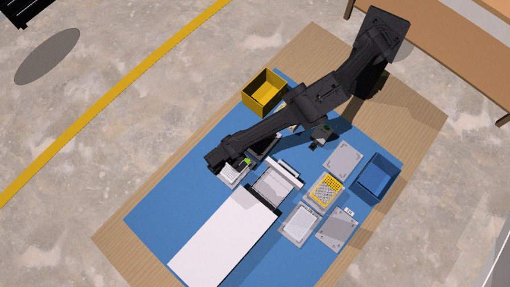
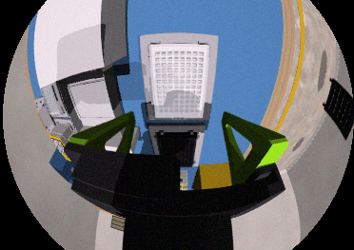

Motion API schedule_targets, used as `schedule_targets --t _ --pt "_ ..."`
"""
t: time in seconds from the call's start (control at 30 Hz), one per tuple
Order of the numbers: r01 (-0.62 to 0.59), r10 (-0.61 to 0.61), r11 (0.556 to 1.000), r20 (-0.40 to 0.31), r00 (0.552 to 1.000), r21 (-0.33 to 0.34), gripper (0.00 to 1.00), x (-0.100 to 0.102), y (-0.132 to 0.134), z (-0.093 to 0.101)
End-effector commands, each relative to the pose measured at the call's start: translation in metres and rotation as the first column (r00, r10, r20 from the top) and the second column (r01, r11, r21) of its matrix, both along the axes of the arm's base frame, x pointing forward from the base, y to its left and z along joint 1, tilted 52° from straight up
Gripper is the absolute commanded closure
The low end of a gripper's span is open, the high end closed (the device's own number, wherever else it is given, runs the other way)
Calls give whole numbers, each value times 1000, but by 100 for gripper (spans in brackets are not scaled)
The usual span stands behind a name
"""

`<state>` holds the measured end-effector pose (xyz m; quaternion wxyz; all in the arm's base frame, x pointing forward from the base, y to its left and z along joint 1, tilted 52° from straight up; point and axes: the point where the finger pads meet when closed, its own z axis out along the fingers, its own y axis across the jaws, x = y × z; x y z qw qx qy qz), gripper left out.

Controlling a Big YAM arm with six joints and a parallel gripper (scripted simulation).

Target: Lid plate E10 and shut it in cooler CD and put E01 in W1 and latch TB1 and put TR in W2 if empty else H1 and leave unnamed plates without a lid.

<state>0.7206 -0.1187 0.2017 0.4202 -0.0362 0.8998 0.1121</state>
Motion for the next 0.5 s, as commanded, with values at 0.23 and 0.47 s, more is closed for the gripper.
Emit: schedule_targets --t 0.23,0.47 --pt "5 -5 1000 43 999 -4 0 22 2 10" --pt "7 -7 1000 43 999 -4 0 27 3 6"
